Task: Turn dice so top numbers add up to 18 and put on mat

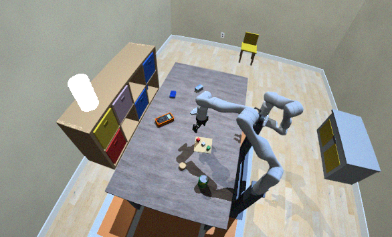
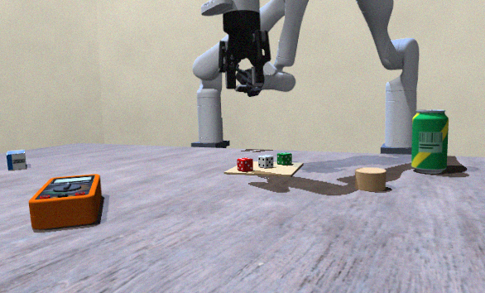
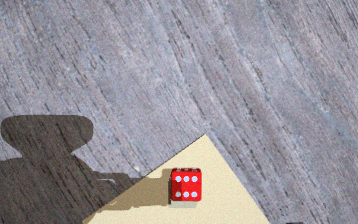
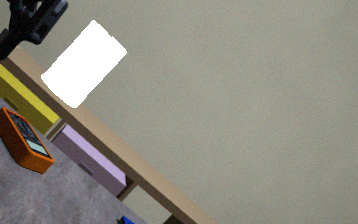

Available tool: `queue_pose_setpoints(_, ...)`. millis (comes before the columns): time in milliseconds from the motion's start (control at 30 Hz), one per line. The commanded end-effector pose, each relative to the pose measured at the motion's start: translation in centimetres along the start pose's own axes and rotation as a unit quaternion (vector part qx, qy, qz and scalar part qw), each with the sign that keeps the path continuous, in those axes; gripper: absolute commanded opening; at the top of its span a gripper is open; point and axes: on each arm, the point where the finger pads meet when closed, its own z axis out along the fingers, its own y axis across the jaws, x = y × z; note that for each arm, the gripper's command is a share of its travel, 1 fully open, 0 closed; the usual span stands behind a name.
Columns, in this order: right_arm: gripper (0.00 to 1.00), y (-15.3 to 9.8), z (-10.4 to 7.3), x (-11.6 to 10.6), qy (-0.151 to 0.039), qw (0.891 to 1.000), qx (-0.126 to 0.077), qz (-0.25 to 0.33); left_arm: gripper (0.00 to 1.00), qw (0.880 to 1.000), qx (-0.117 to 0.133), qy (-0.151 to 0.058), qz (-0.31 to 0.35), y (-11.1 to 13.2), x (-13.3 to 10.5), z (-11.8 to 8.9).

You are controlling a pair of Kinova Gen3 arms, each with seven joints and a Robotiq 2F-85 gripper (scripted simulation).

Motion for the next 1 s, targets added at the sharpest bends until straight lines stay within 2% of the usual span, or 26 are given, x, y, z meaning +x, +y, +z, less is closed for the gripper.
queue_pose_setpoints(0,1.0,0.03,0.0,0.04,0.0,1.0,0.0,0.001,1.0,1.0,0.0,0.001,0.0,0.0,0.04,-1.47)
queue_pose_setpoints(967,1.0,0.03,0.0,0.04,0.0,1.0,0.0,0.001,1.0,1.0,0.0,0.001,0.0,0.0,0.04,-1.93)
